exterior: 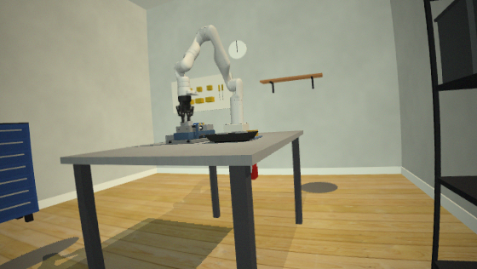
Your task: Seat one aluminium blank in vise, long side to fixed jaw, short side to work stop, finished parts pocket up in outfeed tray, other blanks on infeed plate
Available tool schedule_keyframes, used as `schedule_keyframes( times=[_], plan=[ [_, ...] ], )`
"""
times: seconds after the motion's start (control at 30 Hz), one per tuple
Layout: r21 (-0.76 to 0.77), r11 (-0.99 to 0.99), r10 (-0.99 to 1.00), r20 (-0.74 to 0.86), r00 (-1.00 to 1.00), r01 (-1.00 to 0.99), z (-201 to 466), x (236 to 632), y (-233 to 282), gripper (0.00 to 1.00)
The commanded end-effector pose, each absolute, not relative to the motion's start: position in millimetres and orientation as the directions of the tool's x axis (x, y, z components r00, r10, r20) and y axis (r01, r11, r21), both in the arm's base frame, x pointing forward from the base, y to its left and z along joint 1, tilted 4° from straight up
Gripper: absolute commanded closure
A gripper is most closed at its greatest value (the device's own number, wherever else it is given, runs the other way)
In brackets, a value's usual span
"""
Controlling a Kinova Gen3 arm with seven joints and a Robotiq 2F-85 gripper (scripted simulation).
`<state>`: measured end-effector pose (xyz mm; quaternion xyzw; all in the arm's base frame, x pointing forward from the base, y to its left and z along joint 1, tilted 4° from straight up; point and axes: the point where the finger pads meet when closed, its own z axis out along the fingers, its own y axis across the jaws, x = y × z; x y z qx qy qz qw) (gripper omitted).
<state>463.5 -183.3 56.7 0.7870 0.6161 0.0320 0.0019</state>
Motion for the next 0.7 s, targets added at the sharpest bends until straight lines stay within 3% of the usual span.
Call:
schedule_keyframes(
  times=[0.0,0.67],
  plan=[
    [0.043,-0.241,0.970,0.048,0.239,0.970,56.5,463.8,-183.5,1.00],
    [0.043,-0.241,0.970,0.048,0.239,0.970,54.4,463.9,-183.4,1.00]
  ],
)
